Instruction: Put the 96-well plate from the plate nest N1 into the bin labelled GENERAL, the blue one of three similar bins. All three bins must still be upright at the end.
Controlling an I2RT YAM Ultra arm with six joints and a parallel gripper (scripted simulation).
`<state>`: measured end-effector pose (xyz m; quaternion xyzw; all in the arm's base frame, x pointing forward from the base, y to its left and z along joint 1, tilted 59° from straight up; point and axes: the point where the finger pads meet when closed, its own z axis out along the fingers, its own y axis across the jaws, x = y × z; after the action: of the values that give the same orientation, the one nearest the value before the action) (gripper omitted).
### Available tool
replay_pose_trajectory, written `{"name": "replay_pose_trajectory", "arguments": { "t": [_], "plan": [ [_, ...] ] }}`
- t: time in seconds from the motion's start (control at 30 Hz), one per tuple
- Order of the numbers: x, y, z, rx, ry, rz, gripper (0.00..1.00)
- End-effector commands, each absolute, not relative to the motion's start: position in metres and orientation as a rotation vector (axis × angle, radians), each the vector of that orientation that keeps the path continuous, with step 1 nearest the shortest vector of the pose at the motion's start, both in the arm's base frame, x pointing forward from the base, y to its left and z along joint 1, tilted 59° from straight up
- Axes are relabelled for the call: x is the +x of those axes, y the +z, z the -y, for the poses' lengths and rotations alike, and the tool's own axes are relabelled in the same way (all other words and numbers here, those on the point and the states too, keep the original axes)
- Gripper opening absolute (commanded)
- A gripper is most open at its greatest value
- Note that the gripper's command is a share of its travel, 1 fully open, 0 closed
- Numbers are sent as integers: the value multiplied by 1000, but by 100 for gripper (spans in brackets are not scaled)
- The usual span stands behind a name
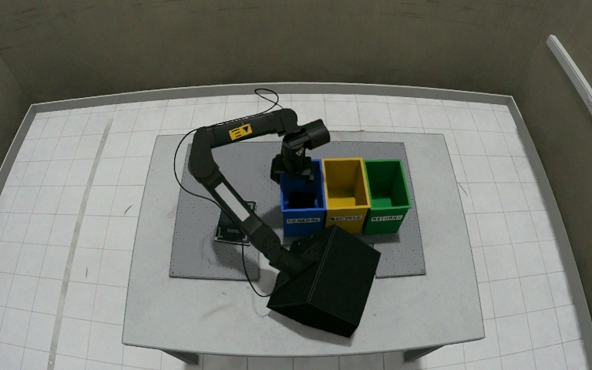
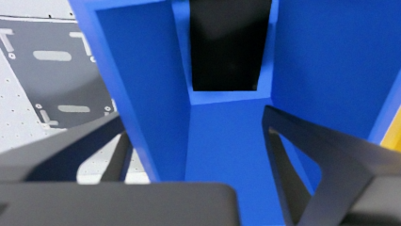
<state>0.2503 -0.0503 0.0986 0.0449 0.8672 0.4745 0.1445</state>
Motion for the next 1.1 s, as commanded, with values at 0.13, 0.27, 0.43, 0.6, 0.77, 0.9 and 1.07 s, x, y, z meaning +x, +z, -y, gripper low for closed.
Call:
{"name": "replay_pose_trajectory", "arguments": {
  "t": [0.13, 0.27, 0.43, 0.6, 0.77, 0.9, 1.07],
  "plan": [
    [258, 102, 67, 132, 1283, -2480, 82],
    [258, 102, 67, 132, 1283, -2480, 82],
    [257, 102, 69, 124, 1285, -2484, 82],
    [250, 104, 72, 142, 1323, -2492, 82],
    [248, 107, 76, 145, 1329, -2493, 82],
    [246, 110, 82, 144, 1329, -2493, 82],
    [244, 114, 87, 144, 1329, -2492, 82]
  ]
}}
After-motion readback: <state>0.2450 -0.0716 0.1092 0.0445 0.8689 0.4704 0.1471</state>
